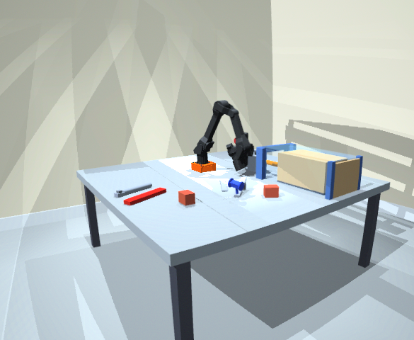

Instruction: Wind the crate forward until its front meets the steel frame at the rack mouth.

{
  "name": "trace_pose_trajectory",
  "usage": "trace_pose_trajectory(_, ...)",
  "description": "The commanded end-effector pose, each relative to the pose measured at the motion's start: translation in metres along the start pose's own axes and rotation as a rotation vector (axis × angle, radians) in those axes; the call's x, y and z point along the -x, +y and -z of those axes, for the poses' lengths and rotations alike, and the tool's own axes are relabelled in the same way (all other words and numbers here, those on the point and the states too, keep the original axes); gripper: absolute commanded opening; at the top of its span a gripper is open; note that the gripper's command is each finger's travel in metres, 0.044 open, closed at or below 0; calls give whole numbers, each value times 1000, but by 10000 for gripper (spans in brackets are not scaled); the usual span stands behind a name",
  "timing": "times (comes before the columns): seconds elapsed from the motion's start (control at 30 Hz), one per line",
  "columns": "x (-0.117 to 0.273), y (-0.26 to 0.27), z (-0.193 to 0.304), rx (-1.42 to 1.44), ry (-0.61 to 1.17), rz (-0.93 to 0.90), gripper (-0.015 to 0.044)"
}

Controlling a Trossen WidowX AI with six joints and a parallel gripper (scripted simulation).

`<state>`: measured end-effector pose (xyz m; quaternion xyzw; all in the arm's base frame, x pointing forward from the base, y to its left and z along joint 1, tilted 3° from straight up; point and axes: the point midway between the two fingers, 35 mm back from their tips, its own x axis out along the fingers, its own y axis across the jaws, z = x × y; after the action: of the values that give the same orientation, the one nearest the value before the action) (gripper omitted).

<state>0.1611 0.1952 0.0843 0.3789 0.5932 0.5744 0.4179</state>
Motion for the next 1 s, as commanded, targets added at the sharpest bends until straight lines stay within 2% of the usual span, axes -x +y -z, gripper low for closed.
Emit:
trace_pose_trajectory(0.0,0,1,1,-4,0,0,240)
trace_pose_trajectory(0.97,0,-7,-3,0,0,0,240)
